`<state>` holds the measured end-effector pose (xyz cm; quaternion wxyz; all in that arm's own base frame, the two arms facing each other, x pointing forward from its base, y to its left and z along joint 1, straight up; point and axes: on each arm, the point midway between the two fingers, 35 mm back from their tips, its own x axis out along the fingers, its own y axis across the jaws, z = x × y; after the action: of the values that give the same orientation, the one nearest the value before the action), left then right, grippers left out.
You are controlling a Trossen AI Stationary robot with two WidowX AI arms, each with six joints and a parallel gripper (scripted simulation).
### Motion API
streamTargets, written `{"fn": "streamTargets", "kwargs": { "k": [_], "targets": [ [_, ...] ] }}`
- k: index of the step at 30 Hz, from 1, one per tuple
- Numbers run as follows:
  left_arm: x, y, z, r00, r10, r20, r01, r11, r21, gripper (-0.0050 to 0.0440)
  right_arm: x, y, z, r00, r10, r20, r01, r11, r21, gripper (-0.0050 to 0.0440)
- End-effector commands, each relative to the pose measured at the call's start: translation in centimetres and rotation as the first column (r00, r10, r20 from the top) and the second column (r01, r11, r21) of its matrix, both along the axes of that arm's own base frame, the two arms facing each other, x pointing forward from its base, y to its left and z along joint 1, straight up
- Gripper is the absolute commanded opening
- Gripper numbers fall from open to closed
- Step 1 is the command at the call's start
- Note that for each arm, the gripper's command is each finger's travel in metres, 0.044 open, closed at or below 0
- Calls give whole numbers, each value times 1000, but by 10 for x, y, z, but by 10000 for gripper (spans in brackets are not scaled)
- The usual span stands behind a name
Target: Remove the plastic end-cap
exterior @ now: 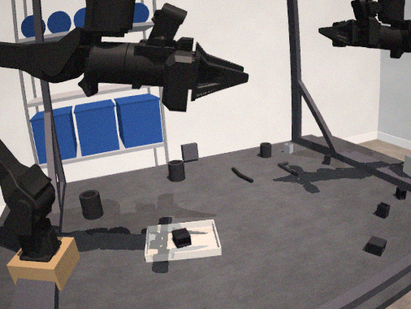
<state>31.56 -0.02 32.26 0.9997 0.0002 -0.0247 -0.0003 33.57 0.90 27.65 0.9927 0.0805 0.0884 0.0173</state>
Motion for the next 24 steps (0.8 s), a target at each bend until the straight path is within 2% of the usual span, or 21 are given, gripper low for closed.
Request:
{"fn": "streamTargets", "kwargs": {
  "k": [1,4,7,24],
  "targets": [
    [-1,0,7,1000,-3,16,3,1000,-5,0,-13,-6,34,988,-18,151,32,995,-90,200],
    [-1,0,7,1000,-3,16,3,1000,-5,0,-23,-10,52,971,-25,238,62,987,-148,200],
    [-1,0,7,1000,-3,17,3,1000,-5,0,-26,-11,59,961,-28,274,79,981,-176,200],
    [-1,0,8,1000,-3,18,3,1000,-5,0,-22,-10,53,970,-26,243,64,987,-150,200]
  ]
}}
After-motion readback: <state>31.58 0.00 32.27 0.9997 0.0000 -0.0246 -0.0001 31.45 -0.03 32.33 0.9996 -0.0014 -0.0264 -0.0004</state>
